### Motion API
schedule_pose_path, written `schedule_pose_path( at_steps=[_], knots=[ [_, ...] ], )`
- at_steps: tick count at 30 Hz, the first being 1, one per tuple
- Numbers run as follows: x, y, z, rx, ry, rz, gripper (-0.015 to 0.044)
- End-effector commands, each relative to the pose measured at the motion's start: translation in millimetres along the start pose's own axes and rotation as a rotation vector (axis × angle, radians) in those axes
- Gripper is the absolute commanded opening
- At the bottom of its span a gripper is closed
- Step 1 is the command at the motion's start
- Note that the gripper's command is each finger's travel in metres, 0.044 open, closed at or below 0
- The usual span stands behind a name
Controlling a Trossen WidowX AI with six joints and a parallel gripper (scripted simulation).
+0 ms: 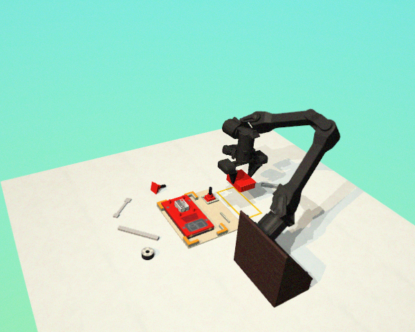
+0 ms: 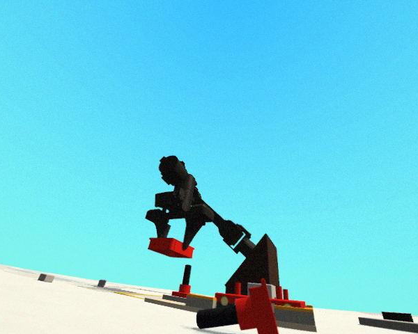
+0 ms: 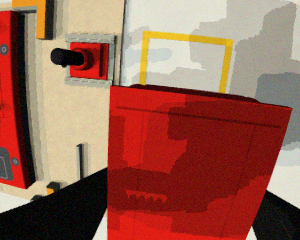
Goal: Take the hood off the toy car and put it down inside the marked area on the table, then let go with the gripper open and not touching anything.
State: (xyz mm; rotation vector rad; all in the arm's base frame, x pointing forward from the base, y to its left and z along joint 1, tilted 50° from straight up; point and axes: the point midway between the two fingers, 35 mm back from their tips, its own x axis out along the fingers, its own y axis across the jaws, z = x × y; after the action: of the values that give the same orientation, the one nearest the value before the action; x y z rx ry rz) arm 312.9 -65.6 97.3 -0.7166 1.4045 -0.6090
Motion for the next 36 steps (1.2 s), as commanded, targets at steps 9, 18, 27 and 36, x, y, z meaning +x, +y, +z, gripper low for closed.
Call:
schedule_pose_path(
  at_steps=[9,18,27,36],
  knots=[
    [11.8,0.5,-0.6,-0.005,0.003,-0.002,0.0],
    [20.5,0.6,-0.1,-0.005,0.003,-0.001,0.0],
    [29.3,0.6,0.0,-0.005,0.003,-0.001,0.0],
    [38.0,0.3,-0.2,-0.005,0.002,-0.002,0.0]
  ],
)
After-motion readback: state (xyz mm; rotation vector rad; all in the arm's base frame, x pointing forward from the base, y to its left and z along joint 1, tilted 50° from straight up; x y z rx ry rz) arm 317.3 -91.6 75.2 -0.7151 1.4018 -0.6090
